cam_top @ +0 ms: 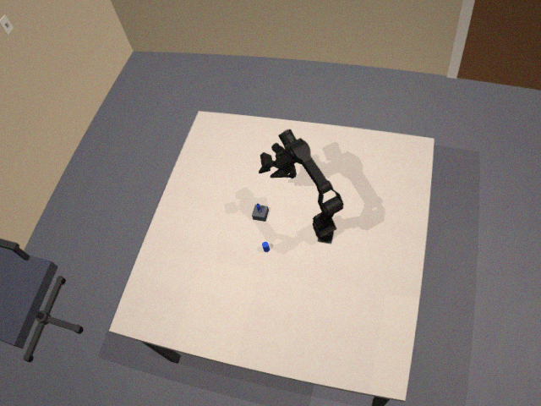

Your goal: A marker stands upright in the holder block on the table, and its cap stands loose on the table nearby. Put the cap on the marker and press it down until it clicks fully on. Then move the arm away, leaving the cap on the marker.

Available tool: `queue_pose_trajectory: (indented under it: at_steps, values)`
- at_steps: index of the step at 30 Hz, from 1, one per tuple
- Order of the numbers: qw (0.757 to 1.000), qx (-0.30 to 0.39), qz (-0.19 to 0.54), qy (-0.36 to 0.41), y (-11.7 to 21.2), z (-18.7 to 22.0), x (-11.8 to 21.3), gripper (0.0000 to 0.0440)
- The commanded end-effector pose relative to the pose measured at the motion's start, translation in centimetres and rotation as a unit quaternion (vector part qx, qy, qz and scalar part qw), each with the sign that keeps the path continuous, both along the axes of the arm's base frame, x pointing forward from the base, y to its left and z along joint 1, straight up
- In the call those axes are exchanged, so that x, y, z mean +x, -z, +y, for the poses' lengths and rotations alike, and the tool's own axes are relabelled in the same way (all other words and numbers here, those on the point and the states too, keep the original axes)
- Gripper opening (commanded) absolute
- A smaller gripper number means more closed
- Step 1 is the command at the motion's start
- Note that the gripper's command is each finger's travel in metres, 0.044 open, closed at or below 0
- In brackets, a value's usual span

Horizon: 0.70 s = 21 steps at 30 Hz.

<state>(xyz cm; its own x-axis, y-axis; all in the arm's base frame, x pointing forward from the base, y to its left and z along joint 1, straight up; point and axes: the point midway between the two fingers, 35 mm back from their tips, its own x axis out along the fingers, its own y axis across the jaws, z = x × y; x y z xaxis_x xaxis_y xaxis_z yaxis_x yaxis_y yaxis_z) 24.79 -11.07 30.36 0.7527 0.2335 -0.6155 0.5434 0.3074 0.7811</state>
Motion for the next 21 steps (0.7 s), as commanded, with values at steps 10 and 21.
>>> queue_pose_trajectory:
  at_steps: [10, 21]
  values:
    - [0.998, -0.006, 0.053, -0.044, 2.0, 0.8, 2.1, 0.0318]
    - [0.992, -0.009, 0.098, -0.076, 3.8, 1.9, 3.5, 0.0318]
